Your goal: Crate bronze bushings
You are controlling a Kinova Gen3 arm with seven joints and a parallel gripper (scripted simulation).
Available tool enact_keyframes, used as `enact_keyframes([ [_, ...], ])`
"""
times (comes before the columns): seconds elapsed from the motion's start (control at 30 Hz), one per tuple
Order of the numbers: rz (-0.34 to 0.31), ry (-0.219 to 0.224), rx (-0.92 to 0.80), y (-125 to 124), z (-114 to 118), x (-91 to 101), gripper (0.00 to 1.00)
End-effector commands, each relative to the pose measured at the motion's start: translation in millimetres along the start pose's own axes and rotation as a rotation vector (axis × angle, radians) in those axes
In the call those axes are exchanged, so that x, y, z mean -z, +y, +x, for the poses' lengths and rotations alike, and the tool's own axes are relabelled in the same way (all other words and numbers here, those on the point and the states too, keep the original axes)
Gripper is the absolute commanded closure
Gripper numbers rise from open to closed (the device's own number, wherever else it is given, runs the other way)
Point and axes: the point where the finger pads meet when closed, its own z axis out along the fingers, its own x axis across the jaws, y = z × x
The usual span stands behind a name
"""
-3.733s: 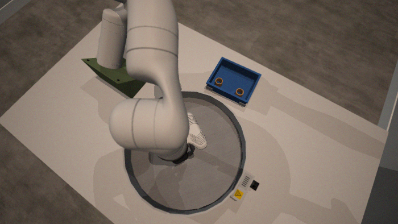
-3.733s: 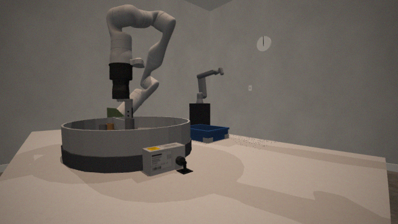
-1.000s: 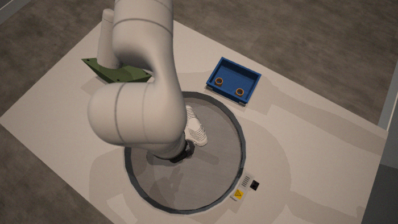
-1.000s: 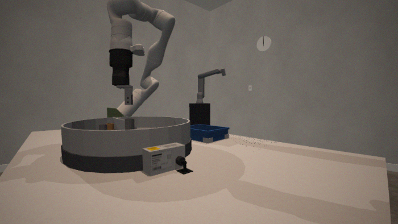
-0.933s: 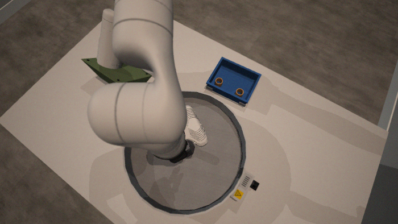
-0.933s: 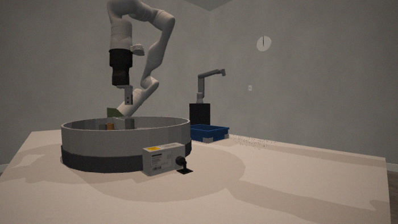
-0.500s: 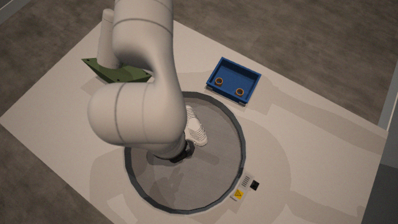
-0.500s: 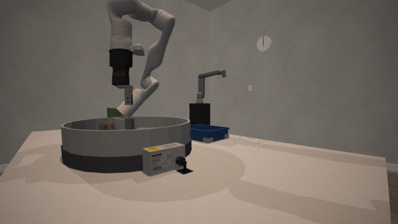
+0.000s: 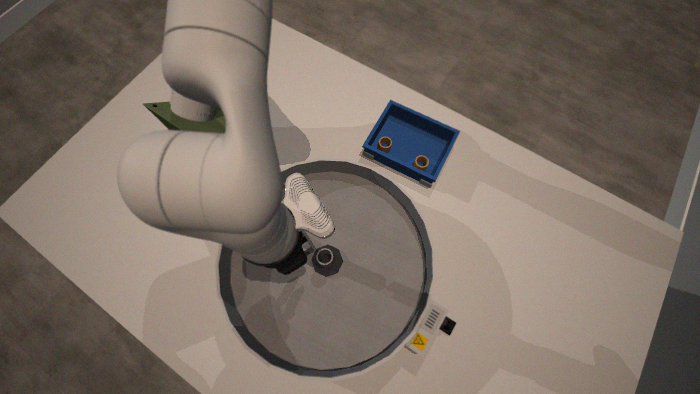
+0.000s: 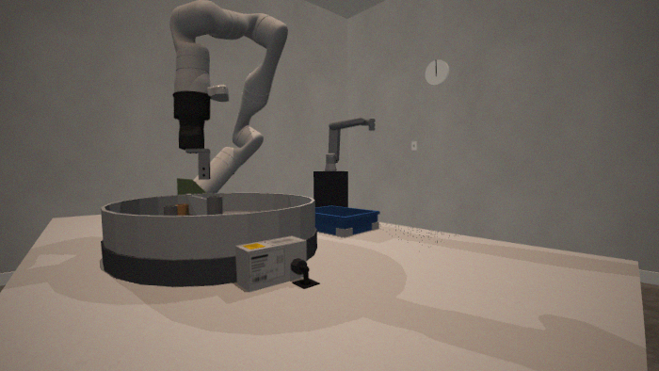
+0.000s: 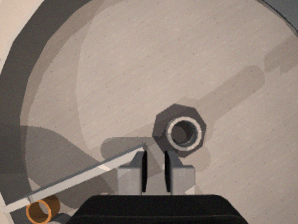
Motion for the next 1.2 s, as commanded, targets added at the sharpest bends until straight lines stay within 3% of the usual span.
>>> enact_keyframes([
  [0.0, 0.003, 0.010, -0.007, 1, -2, 5.8, 0.60],
  [0.27, 0.003, 0.010, -0.007, 1, -2, 5.8, 0.60],
  [0.43, 0.002, 0.010, 0.091, 24, -43, -3.0, 0.60],
  [0.83, 0.002, 0.010, 0.091, 24, -43, -3.0, 0.60],
  [1.0, 0.002, 0.009, 0.189, 46, -85, -11.7, 0.60],
  [1.17, 0.002, 0.009, 0.189, 46, -85, -11.7, 0.60],
])
